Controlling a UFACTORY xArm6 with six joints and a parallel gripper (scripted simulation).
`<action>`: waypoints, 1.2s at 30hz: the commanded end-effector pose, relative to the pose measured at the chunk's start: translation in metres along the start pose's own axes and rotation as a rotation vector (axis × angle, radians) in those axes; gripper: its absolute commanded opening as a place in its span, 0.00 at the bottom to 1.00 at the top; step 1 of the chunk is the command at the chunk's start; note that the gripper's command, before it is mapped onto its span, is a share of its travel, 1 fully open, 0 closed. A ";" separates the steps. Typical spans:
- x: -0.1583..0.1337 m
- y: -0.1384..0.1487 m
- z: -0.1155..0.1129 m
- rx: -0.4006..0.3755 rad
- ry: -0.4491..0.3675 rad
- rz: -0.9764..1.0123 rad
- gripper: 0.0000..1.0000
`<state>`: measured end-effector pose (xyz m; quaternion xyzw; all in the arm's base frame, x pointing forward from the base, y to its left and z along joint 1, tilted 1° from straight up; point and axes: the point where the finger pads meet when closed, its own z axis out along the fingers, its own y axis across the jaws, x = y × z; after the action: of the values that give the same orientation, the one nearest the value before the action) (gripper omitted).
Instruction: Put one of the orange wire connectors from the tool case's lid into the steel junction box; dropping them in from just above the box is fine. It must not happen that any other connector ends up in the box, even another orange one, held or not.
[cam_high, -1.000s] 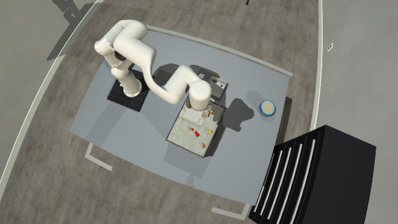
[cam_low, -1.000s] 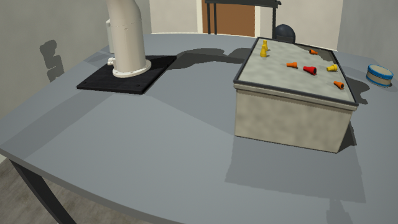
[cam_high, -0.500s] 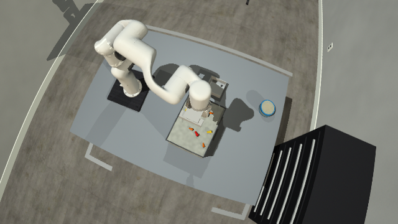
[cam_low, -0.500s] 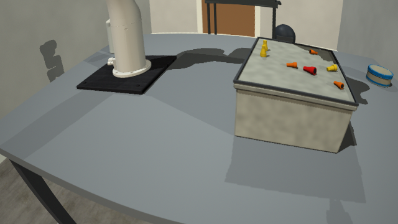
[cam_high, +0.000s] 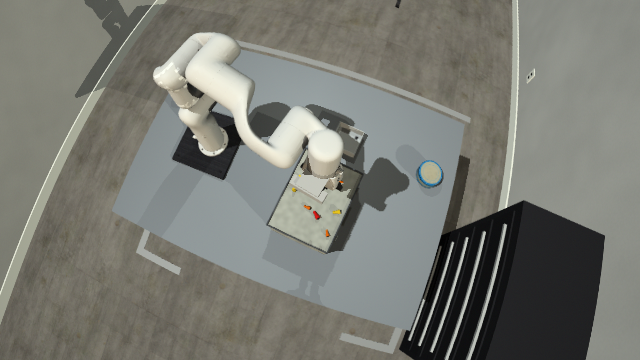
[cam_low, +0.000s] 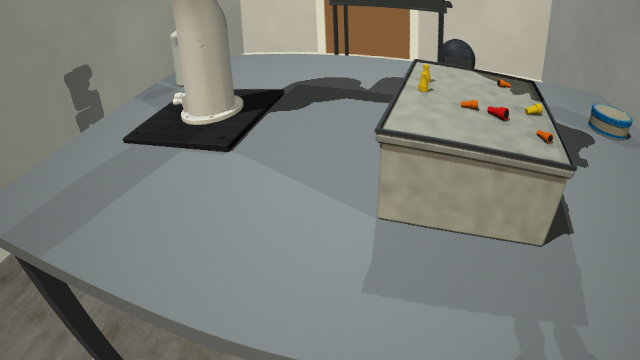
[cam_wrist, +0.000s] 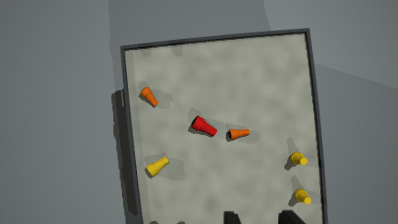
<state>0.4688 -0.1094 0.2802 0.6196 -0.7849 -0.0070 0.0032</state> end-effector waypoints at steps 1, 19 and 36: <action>-0.014 -0.010 0.018 0.005 0.002 0.192 0.27; -0.068 -0.030 0.089 0.005 0.000 0.878 0.27; -0.083 -0.033 0.108 0.006 0.000 1.062 0.27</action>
<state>0.5172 -0.0355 0.1699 0.1371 -0.9905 -0.0029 0.0067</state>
